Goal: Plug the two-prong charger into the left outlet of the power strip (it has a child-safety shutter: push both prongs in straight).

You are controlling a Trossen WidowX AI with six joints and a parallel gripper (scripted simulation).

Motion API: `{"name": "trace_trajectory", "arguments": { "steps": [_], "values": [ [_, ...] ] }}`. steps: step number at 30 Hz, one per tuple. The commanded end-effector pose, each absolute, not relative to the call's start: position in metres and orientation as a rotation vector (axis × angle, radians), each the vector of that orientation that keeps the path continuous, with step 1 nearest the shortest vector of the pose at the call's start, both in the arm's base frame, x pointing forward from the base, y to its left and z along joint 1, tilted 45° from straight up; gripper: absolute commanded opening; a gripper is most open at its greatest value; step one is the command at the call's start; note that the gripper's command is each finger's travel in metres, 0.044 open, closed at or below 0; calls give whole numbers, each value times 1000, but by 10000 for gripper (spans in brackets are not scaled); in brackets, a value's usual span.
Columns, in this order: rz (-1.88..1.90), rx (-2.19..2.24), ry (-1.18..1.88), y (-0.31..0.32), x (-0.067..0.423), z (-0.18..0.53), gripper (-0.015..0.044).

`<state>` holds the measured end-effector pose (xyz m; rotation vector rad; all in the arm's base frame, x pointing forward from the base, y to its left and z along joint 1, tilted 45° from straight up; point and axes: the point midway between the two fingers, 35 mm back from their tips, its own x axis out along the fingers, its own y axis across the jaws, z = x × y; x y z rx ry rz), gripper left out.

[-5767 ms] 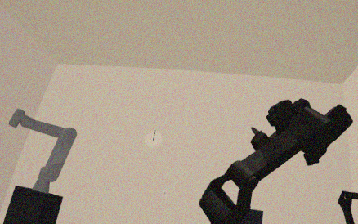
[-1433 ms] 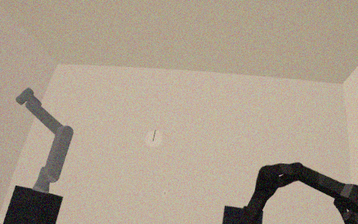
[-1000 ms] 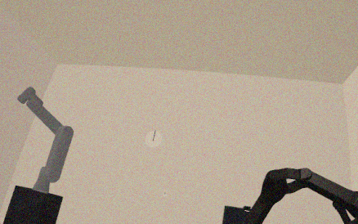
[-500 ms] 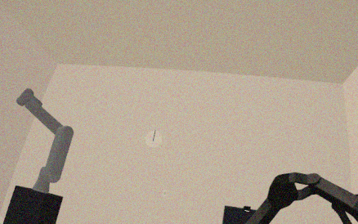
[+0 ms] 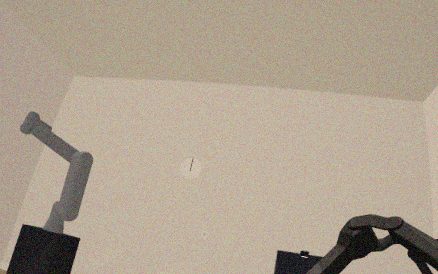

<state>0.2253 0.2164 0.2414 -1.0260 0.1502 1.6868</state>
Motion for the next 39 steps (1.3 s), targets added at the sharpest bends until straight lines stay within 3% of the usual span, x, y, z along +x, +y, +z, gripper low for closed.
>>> {"name": "trace_trajectory", "arguments": {
  "steps": [1,39],
  "values": [
    [1660,-1024,207,206,240,226,440],
    [1323,-812,707,63,322,120,440]
  ]
}}
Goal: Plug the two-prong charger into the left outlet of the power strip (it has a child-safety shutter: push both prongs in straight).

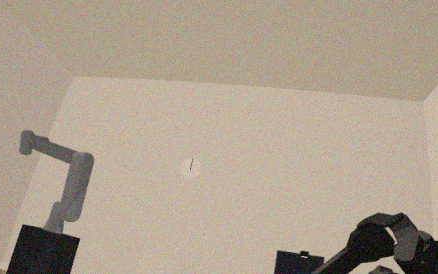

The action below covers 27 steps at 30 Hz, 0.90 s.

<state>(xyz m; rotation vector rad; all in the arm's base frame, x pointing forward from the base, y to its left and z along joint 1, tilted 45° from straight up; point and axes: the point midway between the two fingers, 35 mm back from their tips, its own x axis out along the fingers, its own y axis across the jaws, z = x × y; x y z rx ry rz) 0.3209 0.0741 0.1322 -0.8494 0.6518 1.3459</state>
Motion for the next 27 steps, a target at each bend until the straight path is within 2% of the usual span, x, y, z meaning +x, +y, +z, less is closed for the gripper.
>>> {"name": "trace_trajectory", "arguments": {
  "steps": [1,27],
  "values": [
    [1314,-803,718,59,323,118,440],
    [1056,-526,1007,-34,319,54,440]
  ]
}}
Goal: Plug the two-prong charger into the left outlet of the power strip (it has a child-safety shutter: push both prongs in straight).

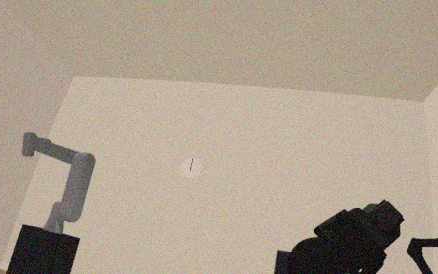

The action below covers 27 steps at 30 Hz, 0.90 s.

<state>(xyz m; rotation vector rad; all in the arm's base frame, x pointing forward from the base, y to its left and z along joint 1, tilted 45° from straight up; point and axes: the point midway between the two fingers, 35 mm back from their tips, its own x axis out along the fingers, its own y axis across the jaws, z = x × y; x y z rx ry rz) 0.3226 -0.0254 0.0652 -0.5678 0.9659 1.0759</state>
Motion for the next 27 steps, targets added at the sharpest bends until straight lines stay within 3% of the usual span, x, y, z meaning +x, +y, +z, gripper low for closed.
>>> {"name": "trace_trajectory", "arguments": {
  "steps": [1,27],
  "values": [
    [1053,-515,1015,-38,317,51,440],
    [986,-200,1148,-116,262,-17,440]
  ]
}}
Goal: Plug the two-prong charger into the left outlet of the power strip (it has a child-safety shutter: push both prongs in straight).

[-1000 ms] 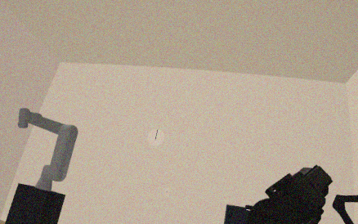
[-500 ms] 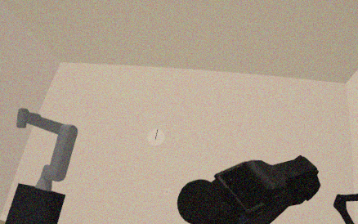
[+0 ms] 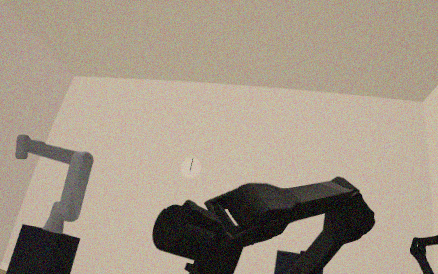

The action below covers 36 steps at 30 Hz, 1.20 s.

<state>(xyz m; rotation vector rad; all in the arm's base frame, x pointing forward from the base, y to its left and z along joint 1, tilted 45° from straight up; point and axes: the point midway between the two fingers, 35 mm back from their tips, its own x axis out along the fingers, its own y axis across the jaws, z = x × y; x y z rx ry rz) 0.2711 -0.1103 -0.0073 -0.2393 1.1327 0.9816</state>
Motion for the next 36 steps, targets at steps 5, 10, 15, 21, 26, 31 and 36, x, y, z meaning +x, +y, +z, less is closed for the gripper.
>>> {"name": "trace_trajectory", "arguments": {
  "steps": [5,10,15,21,26,31,36],
  "values": [
    [974,-136,1159,-127,249,-29,440],
    [963,-72,1166,-136,235,-40,440],
    [952,-6,1167,-144,221,-51,440],
    [942,52,1165,-149,210,-59,440],
    [942,52,1165,-146,210,-63,440],
    [942,52,1165,-140,212,-70,440],
    [942,52,1164,-138,212,-72,440]
  ]
}}
